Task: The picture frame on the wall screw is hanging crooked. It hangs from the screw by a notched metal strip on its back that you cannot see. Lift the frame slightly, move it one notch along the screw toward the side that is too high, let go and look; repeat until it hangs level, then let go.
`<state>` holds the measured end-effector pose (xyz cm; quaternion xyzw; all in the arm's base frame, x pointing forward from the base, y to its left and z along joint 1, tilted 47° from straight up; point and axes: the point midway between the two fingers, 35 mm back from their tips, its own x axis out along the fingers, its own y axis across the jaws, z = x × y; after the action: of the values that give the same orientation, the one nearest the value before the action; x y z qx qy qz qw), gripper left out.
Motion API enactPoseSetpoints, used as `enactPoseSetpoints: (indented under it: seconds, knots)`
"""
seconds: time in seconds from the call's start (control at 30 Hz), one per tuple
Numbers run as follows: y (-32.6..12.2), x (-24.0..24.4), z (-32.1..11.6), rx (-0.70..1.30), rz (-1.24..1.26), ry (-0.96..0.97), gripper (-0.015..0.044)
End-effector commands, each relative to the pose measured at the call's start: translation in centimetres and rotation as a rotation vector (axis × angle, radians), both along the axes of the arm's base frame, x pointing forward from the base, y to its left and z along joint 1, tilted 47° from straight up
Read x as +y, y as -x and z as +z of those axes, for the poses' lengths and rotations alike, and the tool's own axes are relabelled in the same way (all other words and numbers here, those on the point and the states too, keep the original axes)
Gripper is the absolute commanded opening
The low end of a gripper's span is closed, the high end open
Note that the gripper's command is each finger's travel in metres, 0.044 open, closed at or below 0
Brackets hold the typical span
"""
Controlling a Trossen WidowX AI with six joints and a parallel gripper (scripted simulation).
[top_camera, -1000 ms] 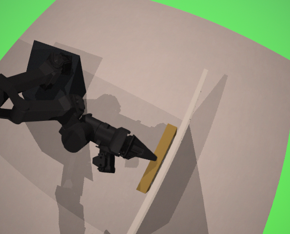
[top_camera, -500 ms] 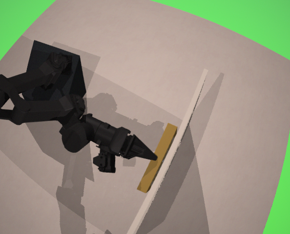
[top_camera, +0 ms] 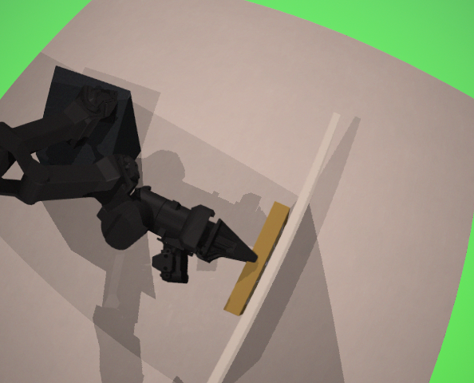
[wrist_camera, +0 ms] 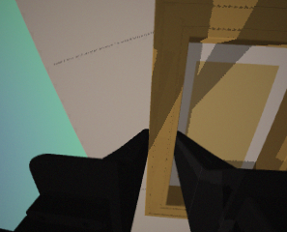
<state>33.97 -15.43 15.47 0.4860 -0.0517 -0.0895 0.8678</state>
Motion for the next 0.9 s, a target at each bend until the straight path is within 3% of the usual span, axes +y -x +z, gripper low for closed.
enactPoseSetpoints:
  seconds: [0.0,0.87]
  knots:
    - [0.01,-0.02,-0.03,0.004,-0.002,0.023,0.0]
    - [0.0,0.07,-0.26,0.033,-0.002,0.168,0.0]
